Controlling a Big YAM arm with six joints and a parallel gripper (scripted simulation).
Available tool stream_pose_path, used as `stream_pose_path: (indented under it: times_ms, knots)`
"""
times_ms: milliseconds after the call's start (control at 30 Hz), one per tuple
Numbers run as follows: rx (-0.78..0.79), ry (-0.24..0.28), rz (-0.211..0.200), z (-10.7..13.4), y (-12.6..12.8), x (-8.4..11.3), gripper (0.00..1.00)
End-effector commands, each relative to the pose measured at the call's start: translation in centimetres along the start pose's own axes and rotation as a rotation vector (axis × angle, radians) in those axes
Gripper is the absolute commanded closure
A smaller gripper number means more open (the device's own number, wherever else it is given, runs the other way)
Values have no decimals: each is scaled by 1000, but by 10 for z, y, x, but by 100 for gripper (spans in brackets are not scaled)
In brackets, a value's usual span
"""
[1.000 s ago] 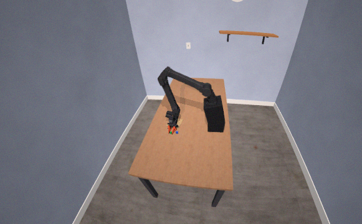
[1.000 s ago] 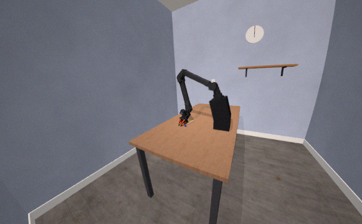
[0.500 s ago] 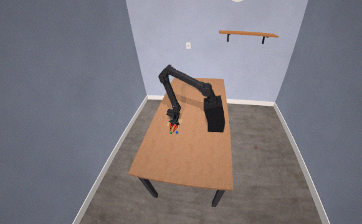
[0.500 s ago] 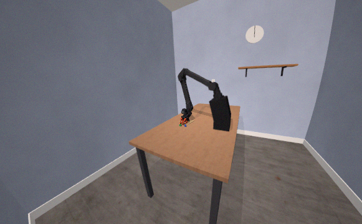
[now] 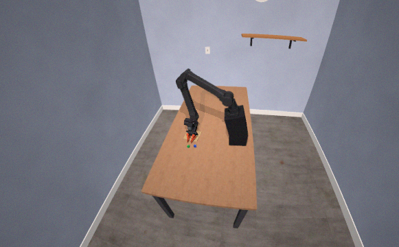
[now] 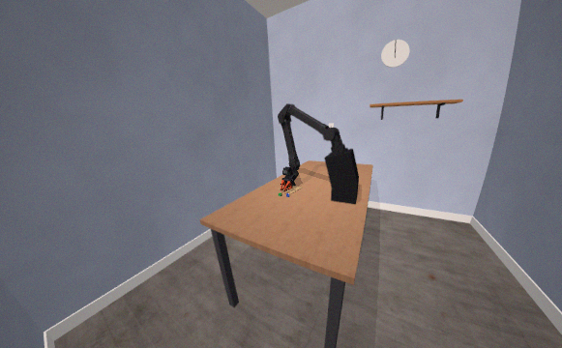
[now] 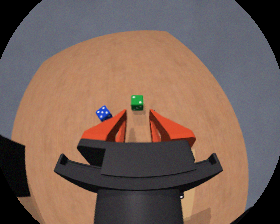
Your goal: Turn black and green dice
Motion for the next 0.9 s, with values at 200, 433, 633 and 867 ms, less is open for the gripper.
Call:
stream_pose_path:
  times_ms: [200, 433, 633, 867]
  knots:
    - [30, -7, 1, -22, 0, 12, 67]
    - [29, -6, 7, -48, 1, 28, 67]
    - [31, -6, 6, -61, 3, 34, 67]
    - [27, 3, -5, -58, 4, 29, 67]
Point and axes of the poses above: the point where the finger pads meet when closed, its own x axis back along the fingers, its own y axis across the jaws, z = x × y, the point moved 3 cm from there along x, back along the fingers, and after that the axes turned 5 degrees about -x, right-handed, at the moved point
